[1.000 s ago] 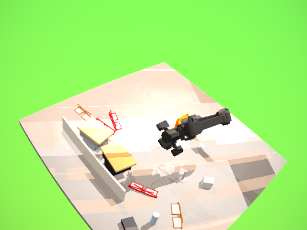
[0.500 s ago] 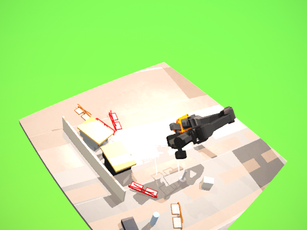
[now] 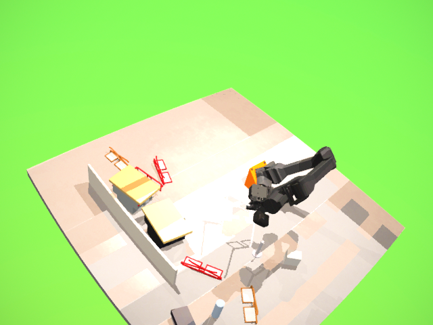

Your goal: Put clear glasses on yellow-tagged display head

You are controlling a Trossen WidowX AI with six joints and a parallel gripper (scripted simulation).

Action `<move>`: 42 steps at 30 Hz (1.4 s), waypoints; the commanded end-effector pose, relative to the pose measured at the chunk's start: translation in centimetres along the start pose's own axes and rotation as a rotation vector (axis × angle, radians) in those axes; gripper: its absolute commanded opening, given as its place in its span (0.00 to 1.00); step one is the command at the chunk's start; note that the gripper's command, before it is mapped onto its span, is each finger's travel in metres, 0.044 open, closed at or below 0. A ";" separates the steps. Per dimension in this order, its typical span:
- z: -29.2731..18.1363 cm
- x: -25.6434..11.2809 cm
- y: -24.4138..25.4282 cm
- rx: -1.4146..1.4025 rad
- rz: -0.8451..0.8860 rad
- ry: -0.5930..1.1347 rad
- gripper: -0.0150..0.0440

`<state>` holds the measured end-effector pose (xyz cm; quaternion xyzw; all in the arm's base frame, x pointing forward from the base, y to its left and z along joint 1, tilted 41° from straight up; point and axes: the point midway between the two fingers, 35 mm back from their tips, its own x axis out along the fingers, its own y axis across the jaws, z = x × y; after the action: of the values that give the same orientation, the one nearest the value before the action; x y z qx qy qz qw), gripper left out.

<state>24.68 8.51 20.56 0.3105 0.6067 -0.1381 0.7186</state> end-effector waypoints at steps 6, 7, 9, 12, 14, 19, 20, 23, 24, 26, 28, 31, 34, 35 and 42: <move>-1.6 -1.7 -0.1 0.252 0.045 -0.053 0.25; -1.8 -1.9 -0.1 0.279 0.052 -0.057 0.25; -2.1 -2.3 -0.1 0.334 0.065 -0.064 0.25; -2.6 -2.8 -0.2 0.416 0.086 -0.073 0.25; -2.9 -3.1 -0.2 0.471 0.101 -0.078 0.25; -3.7 -4.0 -0.4 0.608 0.142 -0.085 0.25; -3.8 -4.1 -0.4 0.636 0.151 -0.086 0.25; -4.3 -4.6 -0.6 0.719 0.177 -0.086 0.25; -4.4 -4.8 -0.6 0.747 0.186 -0.085 0.25; -4.7 -5.1 -0.7 0.802 0.205 -0.082 0.25; -5.0 -5.5 -0.8 0.858 0.224 -0.078 0.25; -5.4 -5.9 -1.0 0.941 0.252 -0.070 0.25; -5.8 -6.4 -1.2 1.025 0.281 -0.058 0.25; -5.9 -6.6 -1.3 1.053 0.291 -0.053 0.25; -6.7 -7.6 -1.9 1.249 0.358 -0.010 0.25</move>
<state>17.24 10.01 26.50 0.7371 0.3692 -0.3383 0.4537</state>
